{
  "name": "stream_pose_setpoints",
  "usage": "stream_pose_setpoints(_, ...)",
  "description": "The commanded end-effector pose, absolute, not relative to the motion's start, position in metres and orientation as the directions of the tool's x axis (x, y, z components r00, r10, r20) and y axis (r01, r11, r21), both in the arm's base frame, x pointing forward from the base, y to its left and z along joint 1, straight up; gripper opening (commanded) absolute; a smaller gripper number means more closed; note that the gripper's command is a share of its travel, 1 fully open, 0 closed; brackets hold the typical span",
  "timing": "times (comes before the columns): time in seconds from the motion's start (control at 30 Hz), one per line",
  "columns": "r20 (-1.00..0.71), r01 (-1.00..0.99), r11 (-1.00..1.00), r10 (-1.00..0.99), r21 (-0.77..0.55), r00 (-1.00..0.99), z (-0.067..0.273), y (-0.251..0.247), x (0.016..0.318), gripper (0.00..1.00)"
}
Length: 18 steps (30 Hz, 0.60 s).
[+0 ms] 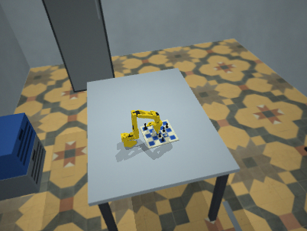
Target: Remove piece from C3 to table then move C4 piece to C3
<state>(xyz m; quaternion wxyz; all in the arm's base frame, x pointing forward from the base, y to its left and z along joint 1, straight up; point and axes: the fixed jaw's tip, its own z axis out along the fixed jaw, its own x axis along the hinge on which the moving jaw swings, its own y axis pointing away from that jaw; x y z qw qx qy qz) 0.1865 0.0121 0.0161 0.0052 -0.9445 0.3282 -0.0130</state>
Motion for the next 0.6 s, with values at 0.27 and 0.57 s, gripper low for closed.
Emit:
stream_pose_setpoints(0.27, 0.016, -0.615, -0.789, -0.615, -0.015, 0.788, 0.0149, 0.0141, 0.1846, 0.09)
stream_pose_setpoints(0.57, 0.016, -0.615, -0.789, -0.615, -0.016, 0.788, 0.0175, 0.0142, 0.1859, 0.09)
